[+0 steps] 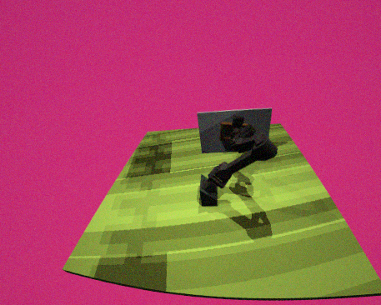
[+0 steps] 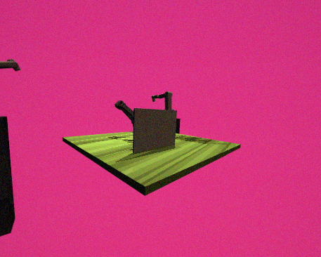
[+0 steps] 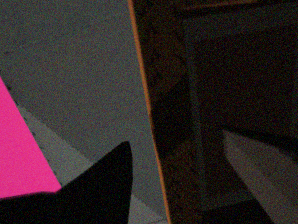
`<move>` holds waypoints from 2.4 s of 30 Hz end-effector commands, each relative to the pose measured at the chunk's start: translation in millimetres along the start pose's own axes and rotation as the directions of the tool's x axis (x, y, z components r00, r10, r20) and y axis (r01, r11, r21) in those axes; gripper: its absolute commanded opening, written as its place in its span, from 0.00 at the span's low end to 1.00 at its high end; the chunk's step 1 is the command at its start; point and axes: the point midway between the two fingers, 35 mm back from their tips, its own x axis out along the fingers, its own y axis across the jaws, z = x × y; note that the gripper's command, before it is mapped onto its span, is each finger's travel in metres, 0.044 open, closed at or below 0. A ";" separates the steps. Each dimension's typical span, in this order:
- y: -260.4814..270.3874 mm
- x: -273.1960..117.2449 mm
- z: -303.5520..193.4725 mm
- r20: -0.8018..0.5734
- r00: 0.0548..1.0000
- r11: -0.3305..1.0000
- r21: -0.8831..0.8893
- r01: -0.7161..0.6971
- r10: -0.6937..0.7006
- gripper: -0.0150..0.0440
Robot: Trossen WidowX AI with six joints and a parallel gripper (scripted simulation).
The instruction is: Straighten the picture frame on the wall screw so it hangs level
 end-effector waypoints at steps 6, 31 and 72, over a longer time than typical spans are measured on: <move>1.6 3.3 1.1 0.006 1.000 1.000 -0.006 -0.003 0.003 0.69; 1.6 3.4 1.4 0.006 1.000 1.000 -0.006 -0.003 0.003 0.69; 2.2 3.4 1.3 0.006 1.000 1.000 -0.006 -0.003 0.003 0.25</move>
